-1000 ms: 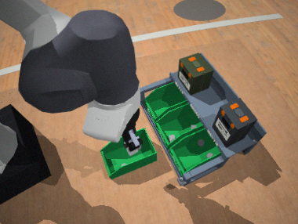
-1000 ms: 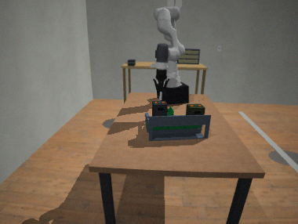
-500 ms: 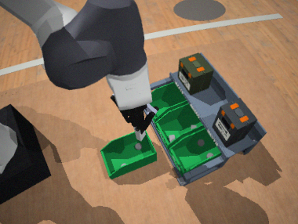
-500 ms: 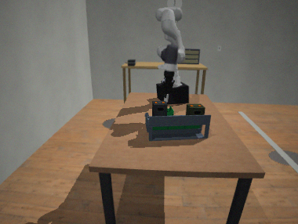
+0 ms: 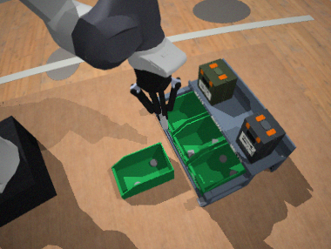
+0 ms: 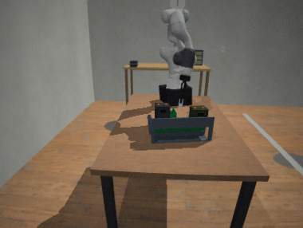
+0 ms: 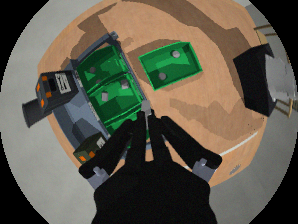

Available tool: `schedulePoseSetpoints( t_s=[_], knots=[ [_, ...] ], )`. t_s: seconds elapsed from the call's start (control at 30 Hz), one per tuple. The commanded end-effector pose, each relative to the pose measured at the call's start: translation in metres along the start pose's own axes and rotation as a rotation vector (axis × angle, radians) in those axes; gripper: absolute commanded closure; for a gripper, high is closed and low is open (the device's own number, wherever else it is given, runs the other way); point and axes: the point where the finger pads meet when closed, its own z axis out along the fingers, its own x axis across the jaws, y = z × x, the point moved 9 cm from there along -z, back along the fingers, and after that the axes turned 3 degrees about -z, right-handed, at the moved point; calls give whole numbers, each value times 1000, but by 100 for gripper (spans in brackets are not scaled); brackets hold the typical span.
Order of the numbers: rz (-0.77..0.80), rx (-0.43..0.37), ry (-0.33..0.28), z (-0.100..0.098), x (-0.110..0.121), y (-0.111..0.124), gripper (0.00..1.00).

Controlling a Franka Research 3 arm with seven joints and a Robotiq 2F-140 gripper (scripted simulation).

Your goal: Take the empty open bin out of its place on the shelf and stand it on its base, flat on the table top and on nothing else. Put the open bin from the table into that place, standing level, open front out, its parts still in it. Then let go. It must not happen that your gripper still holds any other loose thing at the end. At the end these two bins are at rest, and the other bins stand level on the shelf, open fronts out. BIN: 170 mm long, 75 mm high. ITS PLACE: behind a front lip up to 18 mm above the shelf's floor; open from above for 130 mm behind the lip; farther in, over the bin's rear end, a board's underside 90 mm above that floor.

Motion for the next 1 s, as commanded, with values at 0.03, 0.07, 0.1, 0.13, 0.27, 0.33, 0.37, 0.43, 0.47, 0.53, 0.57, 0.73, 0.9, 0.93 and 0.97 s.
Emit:
schedulePoseSetpoints(
  t_s=[0.03, 0.07, 0.1, 0.13, 0.27, 0.33, 0.37, 0.43, 0.47, 0.53, 0.57, 0.73, 0.9, 0.93, 0.97],
  knots=[
    [-319, -16, -16, 2, -5, 28, 100],
    [-359, -15, -22, 2, -5, 34, 100],
    [-400, -14, -28, 2, -5, 39, 100],
    [-440, -13, -34, 3, -5, 44, 100],
    [-598, -7, -59, 3, -4, 59, 100],
    [-598, -7, -59, 3, -4, 59, 100],
    [-697, -3, -73, 4, -3, 61, 100],
    [-768, 2, -84, 4, -2, 65, 100],
    [-804, 5, -90, 4, -1, 66, 100],
    [-875, 10, -101, 4, 0, 68, 100],
    [-911, 13, -107, 4, 0, 68, 100],
    [-1086, 27, -135, 4, 2, 68, 43],
    [-1188, 36, -149, 5, 3, 67, 43],
    [-1275, 43, -160, 5, 4, 67, 43],
    [-1307, 46, -165, 5, 5, 66, 43]
  ],
)
